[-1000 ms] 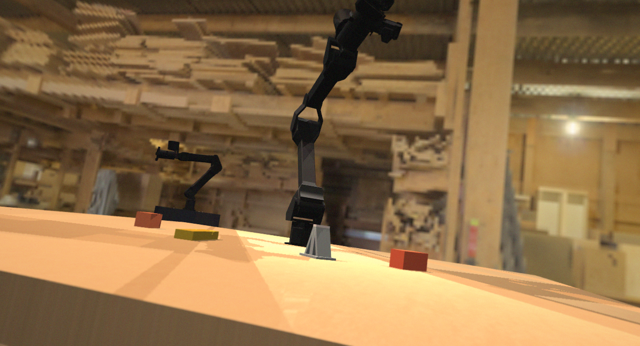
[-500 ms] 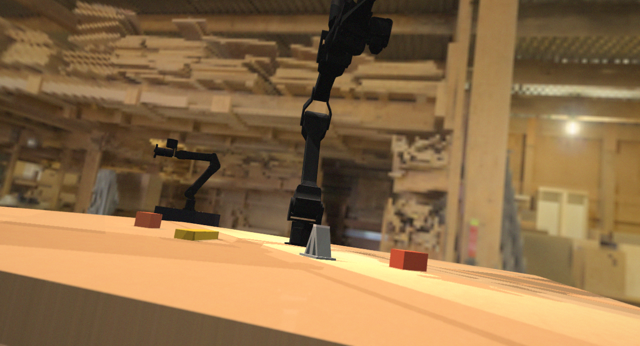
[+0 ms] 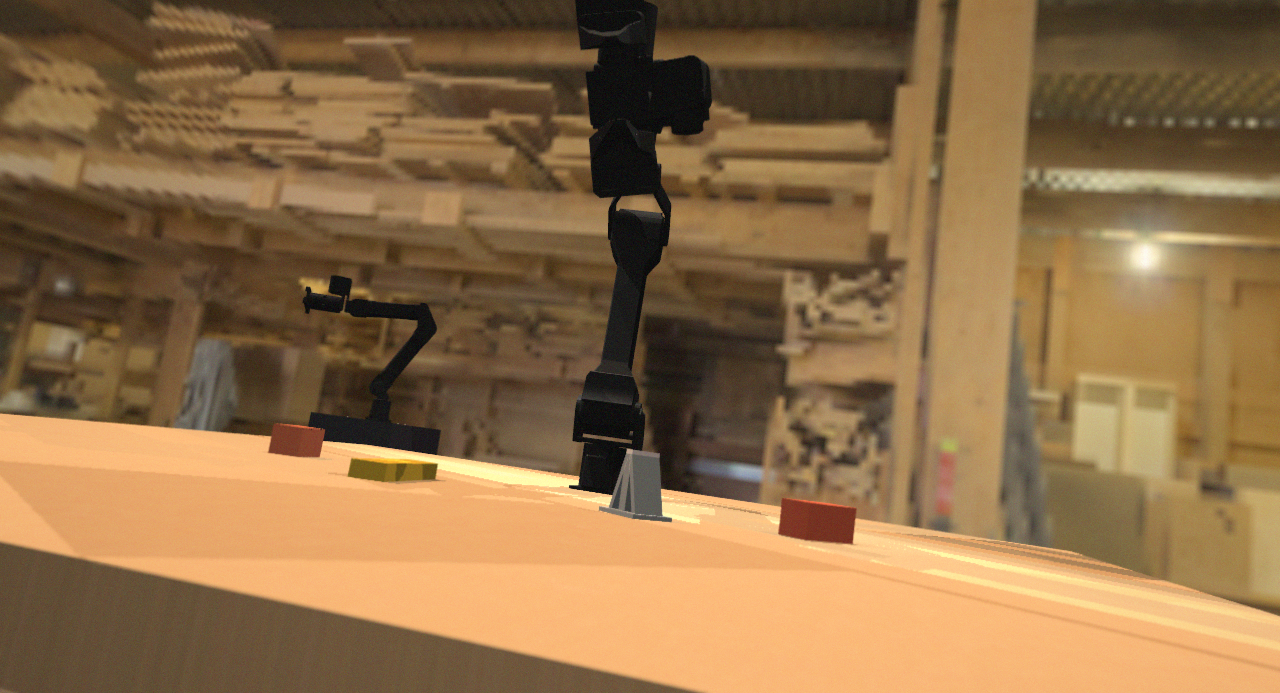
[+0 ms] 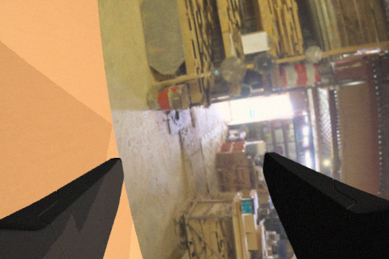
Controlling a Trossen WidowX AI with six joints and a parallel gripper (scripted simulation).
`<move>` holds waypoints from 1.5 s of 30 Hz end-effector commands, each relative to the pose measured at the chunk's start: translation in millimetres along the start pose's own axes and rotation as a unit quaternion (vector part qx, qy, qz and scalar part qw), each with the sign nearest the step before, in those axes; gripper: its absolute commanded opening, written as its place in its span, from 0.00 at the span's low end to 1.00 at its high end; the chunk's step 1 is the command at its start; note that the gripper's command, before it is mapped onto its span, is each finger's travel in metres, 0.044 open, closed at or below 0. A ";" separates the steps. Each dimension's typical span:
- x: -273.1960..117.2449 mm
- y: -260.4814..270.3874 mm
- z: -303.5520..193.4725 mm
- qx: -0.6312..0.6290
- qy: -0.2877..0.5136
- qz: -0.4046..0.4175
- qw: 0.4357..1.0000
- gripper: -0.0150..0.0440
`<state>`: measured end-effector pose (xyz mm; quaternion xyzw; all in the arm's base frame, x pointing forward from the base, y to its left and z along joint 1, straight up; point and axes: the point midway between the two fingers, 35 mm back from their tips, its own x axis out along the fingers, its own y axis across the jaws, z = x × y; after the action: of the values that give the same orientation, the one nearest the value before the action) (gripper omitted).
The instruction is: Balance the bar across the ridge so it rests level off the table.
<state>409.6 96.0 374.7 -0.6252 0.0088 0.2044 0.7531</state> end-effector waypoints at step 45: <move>-70.0 277.5 -227.6 0.528 0.489 0.340 0.605 0.79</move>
<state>314.6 -102.7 102.1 -0.0809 0.6895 0.0713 0.7162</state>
